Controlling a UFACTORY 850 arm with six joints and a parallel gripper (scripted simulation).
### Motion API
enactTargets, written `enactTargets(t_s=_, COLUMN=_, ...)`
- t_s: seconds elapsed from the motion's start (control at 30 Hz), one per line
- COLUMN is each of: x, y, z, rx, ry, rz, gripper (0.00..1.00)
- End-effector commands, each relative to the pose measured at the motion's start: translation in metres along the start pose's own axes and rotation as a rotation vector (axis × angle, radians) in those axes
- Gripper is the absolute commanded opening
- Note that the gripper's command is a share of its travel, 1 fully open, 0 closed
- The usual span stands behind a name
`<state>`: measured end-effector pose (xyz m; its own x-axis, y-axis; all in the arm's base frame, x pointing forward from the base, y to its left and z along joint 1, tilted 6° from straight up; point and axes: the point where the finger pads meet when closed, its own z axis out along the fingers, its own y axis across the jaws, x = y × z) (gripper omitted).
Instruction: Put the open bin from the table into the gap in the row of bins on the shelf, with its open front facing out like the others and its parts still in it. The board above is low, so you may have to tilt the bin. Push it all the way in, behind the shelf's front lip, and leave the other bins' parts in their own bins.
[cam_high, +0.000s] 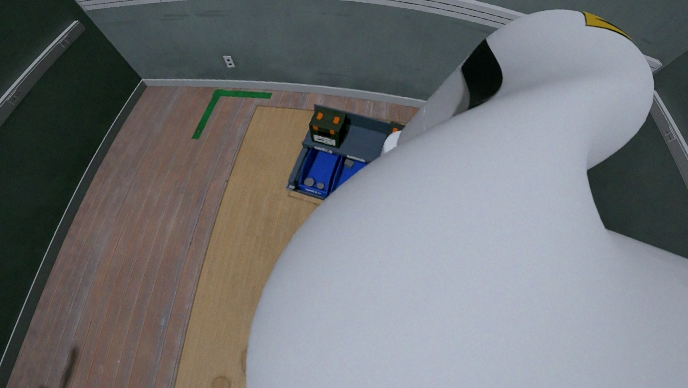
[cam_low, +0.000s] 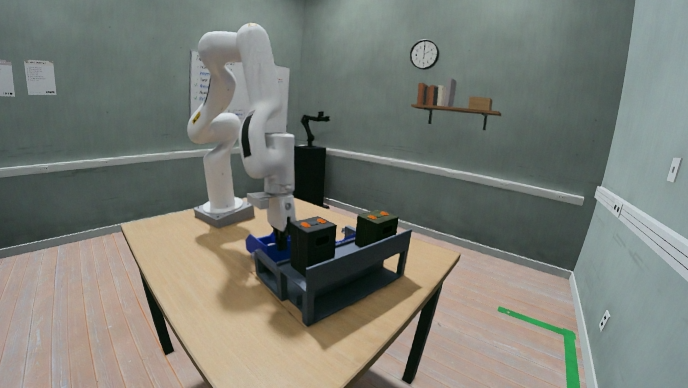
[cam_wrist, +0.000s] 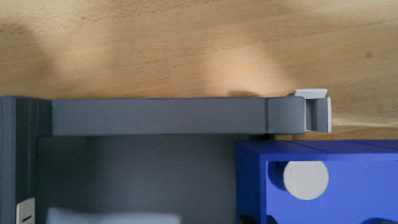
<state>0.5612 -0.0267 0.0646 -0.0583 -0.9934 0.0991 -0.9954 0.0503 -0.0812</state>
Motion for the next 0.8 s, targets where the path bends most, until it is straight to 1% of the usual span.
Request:
enactTargets(t_s=0.0, x=0.0, y=-0.0009, z=-0.0008, rx=0.009, ry=0.002, rz=0.0, gripper=0.0)
enactTargets(t_s=0.23, x=0.0, y=-0.0009, z=-0.0008, rx=0.009, ry=0.002, rz=0.0, gripper=0.0)
enactTargets(t_s=0.4, x=0.0, y=0.0001, z=-0.0007, rx=0.038, ry=0.001, rz=0.0, gripper=0.0)
enactTargets(t_s=0.77, x=0.0, y=0.0001, z=-0.0007, rx=0.038, ry=0.001, rz=0.0, gripper=0.0)
